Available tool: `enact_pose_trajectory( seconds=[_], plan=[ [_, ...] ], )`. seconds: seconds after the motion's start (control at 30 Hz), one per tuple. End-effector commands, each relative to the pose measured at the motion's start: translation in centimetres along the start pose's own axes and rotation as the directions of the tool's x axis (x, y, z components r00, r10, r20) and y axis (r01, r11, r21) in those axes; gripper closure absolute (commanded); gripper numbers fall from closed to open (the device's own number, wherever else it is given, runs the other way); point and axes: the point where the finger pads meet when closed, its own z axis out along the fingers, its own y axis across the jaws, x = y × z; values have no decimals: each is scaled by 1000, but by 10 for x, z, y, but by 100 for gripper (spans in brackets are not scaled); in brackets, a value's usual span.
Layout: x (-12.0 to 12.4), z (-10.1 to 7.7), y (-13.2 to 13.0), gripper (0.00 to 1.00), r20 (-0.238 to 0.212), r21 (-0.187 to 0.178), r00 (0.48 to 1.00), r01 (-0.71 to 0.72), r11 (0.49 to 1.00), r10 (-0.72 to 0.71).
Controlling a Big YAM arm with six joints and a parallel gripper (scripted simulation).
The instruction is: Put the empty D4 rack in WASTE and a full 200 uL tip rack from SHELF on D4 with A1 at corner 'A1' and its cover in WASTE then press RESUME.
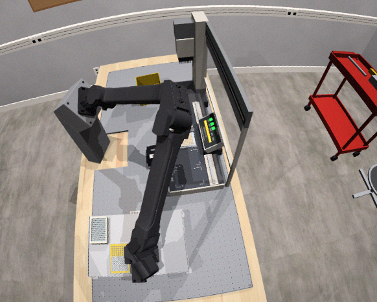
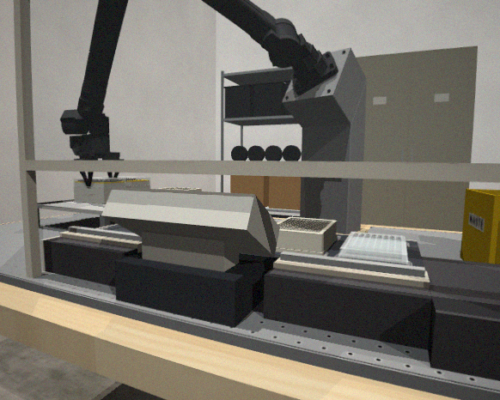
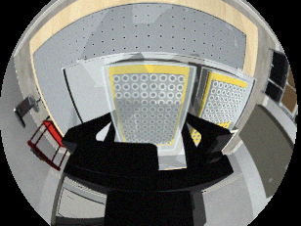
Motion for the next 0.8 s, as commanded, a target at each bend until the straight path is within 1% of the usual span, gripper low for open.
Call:
enact_pose_trajectory(
  seconds=[0.0,0.73,0.77],
  plan=[
    [-10,-7,6,100,22,-4,1000,12,1000,-12],
    [-10,-7,6,100,22,-4,1000,12,1000,-12],
    [-21,-25,9,100,51,-4,999,10,1000,-10]
  ],
)
